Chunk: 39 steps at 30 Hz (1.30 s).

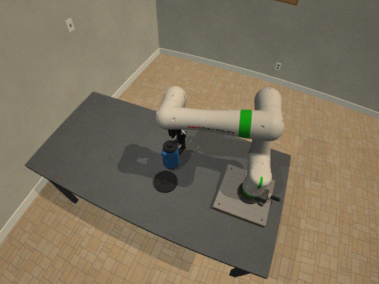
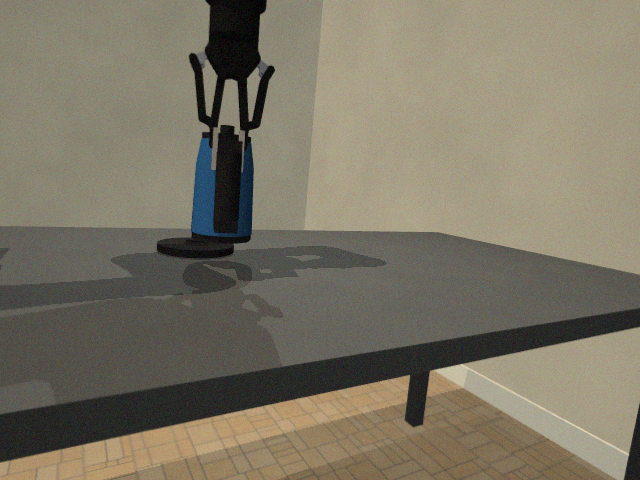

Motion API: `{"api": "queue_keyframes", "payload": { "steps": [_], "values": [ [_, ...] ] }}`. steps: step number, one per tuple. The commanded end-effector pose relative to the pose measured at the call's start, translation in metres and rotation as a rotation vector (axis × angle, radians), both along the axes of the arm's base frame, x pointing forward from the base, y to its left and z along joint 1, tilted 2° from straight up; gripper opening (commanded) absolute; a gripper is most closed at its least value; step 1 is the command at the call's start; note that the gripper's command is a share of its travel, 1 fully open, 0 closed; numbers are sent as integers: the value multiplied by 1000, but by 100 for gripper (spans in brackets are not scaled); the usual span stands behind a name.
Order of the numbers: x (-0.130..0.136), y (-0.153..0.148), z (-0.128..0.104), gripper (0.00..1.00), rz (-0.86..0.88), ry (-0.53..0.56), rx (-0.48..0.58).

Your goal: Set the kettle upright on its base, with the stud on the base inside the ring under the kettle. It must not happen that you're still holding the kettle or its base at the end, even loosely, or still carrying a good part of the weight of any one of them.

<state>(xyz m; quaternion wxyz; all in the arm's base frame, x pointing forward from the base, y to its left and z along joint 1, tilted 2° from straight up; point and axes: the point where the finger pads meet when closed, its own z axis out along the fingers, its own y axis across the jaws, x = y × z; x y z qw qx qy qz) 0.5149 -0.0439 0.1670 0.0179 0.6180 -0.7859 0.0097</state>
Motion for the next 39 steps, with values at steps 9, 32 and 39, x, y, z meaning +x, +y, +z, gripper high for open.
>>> {"api": "queue_keyframes", "payload": {
  "steps": [9,32,39],
  "values": [
    [-5,38,-1,0,0,-1,-1],
    [-12,95,-3,0,0,-1,-1],
    [-14,106,-3,0,0,-1,-1]
  ]
}}
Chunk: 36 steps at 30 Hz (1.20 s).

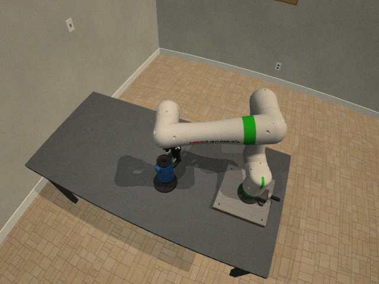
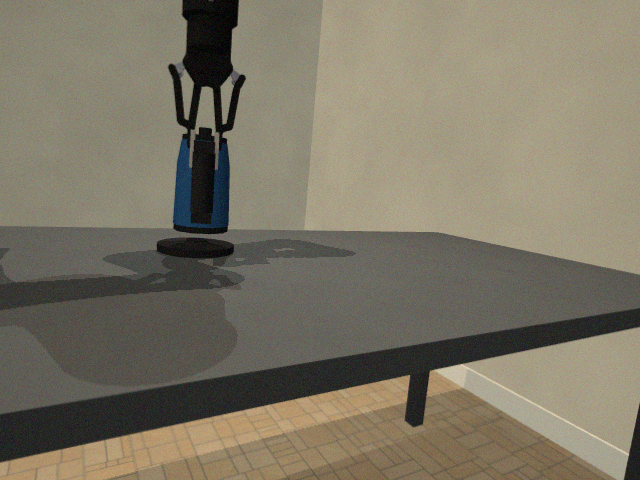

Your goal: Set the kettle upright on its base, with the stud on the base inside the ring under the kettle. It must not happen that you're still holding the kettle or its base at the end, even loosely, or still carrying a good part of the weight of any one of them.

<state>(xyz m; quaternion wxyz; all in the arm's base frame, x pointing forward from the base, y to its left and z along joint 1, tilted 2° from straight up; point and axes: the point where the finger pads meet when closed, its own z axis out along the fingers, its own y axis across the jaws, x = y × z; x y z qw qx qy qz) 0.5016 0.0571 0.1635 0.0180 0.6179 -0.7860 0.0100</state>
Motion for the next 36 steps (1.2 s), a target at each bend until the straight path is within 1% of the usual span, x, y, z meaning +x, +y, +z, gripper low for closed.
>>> {"api": "queue_keyframes", "payload": {
  "steps": [1,15,36],
  "values": [
    [0,5,0,0,0,-1,0],
    [-2,18,0,0,0,-1,0],
    [-3,21,0,0,0,-1,0]
  ]
}}
